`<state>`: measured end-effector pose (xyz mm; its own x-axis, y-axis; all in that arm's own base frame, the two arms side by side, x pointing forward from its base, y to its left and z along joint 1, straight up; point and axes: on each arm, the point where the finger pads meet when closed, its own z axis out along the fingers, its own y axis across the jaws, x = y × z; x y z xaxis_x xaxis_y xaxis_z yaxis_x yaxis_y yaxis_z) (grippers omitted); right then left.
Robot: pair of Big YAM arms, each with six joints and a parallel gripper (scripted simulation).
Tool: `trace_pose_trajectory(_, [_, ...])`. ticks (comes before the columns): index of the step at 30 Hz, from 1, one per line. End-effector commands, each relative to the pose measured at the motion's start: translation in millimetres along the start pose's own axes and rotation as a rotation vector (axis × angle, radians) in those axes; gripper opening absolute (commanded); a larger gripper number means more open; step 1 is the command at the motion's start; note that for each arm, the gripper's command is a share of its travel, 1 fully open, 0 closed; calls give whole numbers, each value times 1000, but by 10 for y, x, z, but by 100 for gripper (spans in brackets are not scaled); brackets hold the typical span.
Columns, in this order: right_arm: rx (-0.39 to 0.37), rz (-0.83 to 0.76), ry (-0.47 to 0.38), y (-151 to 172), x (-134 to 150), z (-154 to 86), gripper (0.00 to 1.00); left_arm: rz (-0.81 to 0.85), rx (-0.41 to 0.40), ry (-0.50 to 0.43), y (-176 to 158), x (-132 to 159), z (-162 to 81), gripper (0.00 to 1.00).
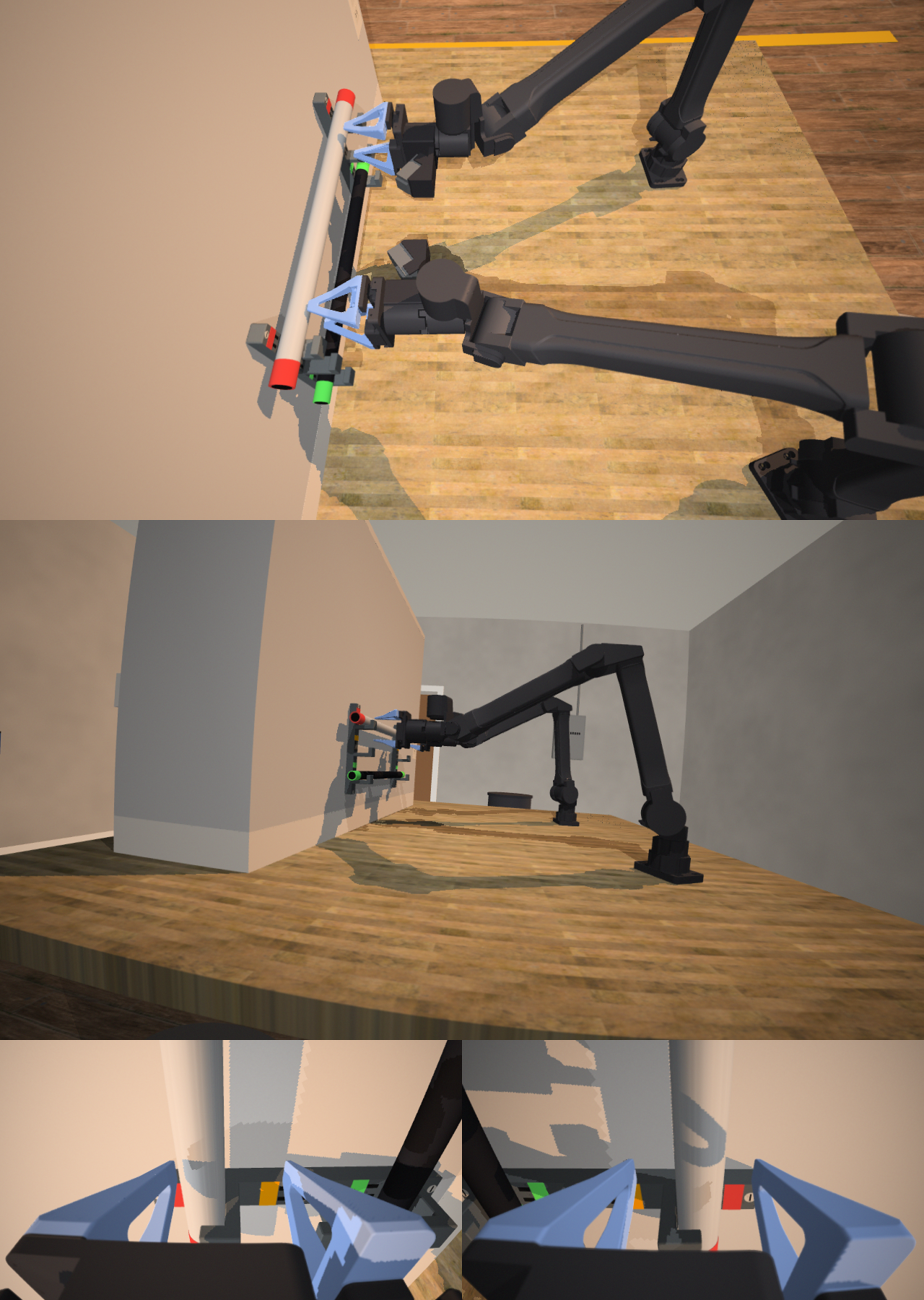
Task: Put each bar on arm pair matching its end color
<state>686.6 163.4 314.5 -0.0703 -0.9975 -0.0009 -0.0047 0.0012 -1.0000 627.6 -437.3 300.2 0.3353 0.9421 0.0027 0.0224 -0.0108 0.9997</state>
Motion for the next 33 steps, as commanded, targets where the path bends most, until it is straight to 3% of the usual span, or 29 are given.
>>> trace_pose_trajectory(1, [52,31,-10,-269,-51,-110,65,-26,-72,-14,416,-98,-114,64])
trace_pose_trajectory(33, [55,29,-12,-285,-60,-475,65,-24,-88,-24,525,-153,-477,64])
